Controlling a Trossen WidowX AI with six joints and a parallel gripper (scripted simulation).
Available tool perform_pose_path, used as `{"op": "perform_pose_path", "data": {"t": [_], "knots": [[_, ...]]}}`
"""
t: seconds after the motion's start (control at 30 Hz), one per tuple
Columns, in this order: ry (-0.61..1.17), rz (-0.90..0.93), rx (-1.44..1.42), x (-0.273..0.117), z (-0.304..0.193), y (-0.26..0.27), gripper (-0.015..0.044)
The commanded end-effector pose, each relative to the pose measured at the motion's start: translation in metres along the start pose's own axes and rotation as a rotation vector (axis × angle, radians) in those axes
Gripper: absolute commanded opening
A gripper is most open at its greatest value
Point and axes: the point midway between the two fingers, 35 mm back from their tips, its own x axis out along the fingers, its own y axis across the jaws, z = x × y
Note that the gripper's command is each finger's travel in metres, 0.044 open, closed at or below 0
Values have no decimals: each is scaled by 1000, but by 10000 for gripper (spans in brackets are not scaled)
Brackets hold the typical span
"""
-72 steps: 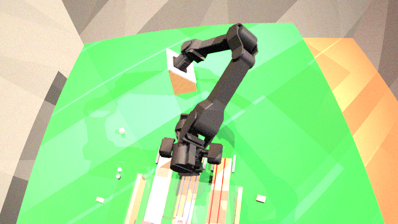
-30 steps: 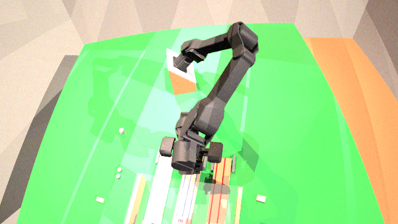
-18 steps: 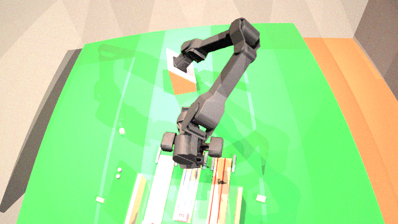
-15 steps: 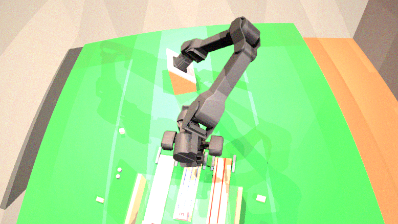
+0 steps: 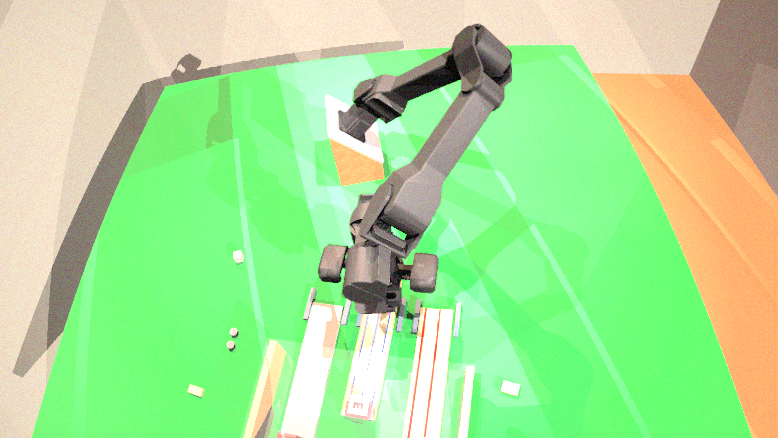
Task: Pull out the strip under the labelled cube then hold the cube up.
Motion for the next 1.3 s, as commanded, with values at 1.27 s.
{"op": "perform_pose_path", "data": {"t": [1.27], "knots": [[24,1,11,5,-69,-1,0]]}}
